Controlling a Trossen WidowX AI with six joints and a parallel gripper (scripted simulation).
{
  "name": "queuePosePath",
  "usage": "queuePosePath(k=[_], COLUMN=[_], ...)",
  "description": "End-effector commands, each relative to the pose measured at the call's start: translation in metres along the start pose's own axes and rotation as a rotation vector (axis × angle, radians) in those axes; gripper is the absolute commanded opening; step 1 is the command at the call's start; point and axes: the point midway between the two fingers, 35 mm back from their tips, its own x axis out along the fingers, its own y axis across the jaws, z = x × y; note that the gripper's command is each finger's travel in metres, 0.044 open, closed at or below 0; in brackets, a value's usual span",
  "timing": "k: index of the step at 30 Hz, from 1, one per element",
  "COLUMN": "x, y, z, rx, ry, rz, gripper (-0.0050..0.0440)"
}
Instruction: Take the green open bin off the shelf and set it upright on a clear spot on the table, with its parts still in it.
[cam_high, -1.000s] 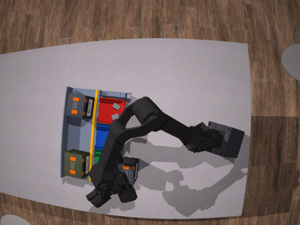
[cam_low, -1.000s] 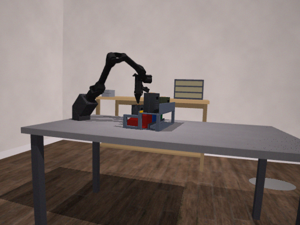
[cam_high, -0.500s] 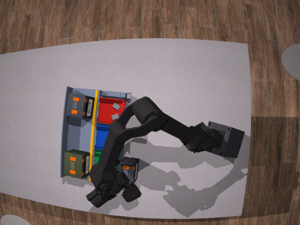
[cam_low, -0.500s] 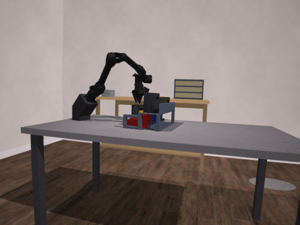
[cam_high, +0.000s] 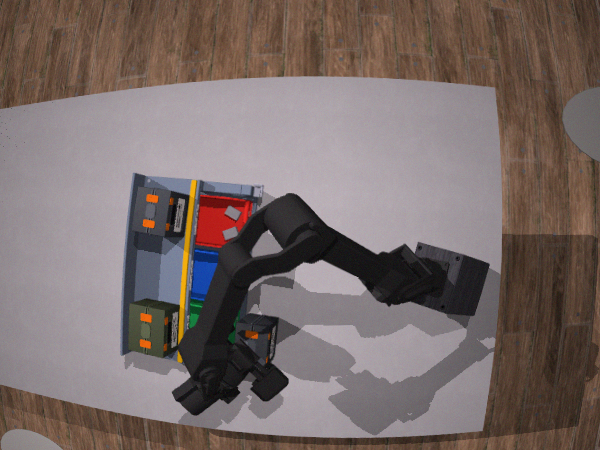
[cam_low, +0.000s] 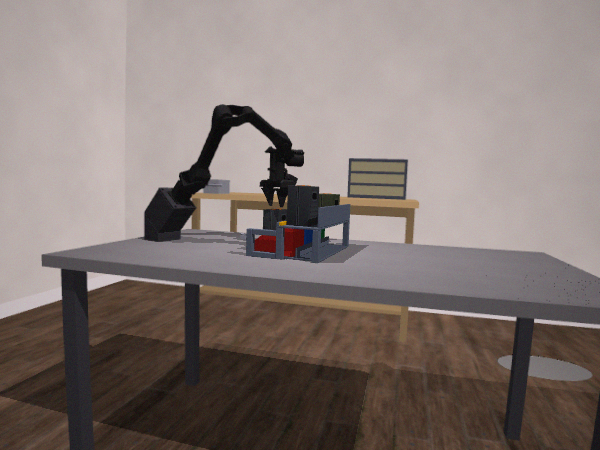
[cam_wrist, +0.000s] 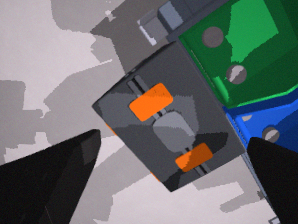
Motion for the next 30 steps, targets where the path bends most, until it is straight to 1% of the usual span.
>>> queuePosePath(k=[1, 11, 16, 28, 30], x=[-0.004, -0.004, -0.004, -0.004, -0.0041], y=[-0.0031, -0.0031, -0.0031, -0.0031, -0.0031], z=[0.0016, 0.0016, 0.0016, 0.0016, 0.0017], rx=[-0.097, -0.097, -0.349, -0.349, -0.444], ry=[-0.017, -0.017, -0.017, -0.017, -0.017], rz=[-0.001, -0.001, -0.002, -0.002, -0.004], gripper=[0.044, 0.044, 0.044, 0.044, 0.044])
